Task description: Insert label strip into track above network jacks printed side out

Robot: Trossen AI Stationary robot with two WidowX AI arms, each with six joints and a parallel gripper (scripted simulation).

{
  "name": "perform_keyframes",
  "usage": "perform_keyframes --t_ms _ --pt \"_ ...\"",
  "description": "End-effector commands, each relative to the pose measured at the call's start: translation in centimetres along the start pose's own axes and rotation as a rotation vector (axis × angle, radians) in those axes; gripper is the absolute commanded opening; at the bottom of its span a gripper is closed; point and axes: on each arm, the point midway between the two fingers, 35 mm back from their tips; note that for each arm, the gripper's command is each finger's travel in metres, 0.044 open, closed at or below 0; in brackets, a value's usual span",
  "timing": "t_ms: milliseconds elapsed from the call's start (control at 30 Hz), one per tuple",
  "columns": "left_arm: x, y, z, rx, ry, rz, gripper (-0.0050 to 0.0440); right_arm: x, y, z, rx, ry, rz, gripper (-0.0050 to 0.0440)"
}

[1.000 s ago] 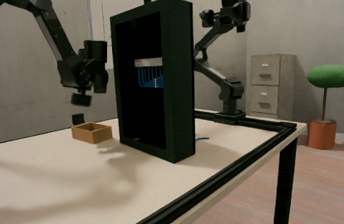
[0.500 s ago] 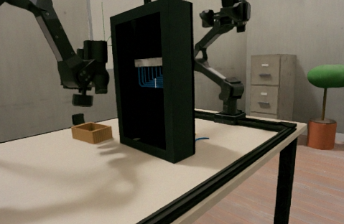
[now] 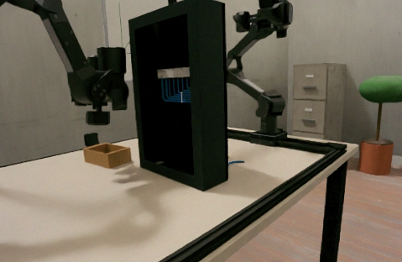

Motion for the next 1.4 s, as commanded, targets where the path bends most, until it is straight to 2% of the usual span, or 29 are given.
perform_keyframes --t_ms 0,1367 --pt "0.0 -0.1 -0.3 -0.009 -0.002 0.000 0.0440 0.2 -0.8 -0.2 0.038 -0.004 0.005 -0.0050" --pt "0.0 -0.1 -0.3 -0.009 -0.002 0.000 0.0440 1.4 -0.7 -1.2 0.166 -0.041 0.011 -0.0050"
Point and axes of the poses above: on each arm, the point midway between the two fingers, 35 mm back from their tips, its own x axis back along the fingers, its own y axis across the jaws, z = x × y, and after that the axes turned 1 degree about -x, right-handed
